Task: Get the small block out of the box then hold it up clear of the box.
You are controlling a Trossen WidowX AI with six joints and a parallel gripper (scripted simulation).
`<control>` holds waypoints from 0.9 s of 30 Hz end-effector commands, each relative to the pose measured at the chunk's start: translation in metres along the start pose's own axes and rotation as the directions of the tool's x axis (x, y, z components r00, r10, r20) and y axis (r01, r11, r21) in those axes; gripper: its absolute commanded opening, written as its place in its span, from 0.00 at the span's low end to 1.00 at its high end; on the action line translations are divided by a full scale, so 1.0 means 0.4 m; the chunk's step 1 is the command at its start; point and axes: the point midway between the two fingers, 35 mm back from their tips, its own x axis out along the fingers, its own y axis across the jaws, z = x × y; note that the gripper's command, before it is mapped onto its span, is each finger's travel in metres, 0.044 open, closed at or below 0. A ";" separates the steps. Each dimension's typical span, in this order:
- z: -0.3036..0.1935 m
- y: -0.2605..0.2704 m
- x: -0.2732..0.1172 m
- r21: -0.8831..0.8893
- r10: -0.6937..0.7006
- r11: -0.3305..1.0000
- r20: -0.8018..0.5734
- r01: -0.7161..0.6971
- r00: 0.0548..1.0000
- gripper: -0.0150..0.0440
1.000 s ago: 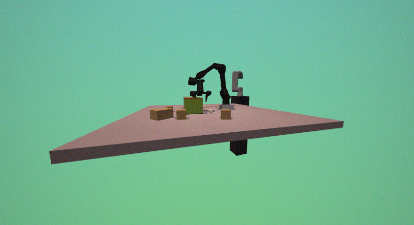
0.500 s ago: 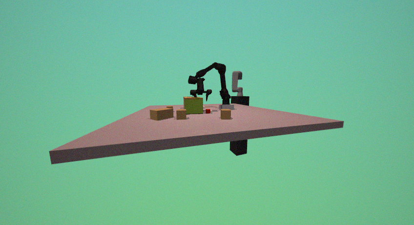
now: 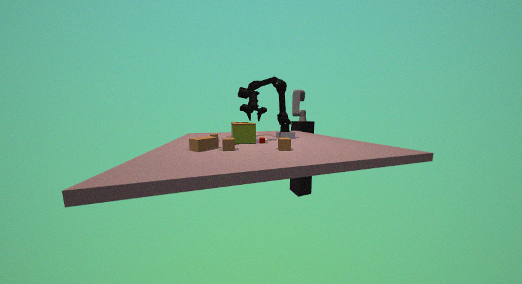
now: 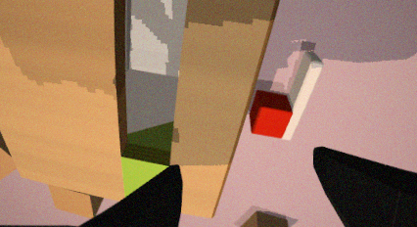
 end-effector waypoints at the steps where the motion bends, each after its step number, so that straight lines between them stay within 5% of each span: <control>1: -0.026 -0.008 0.004 -0.411 0.009 0.911 0.053 0.013 0.999 0.74; 6: -0.059 -0.019 0.012 -0.834 0.029 0.545 0.118 0.083 0.993 0.74; 11: -0.093 -0.030 0.018 -0.984 0.066 0.008 0.176 0.176 0.982 0.74; 16: -0.111 -0.035 0.019 -0.851 0.098 -0.464 0.225 0.245 0.969 0.74; 27: -0.134 -0.040 0.018 -0.281 0.152 -0.930 0.290 0.236 0.945 0.74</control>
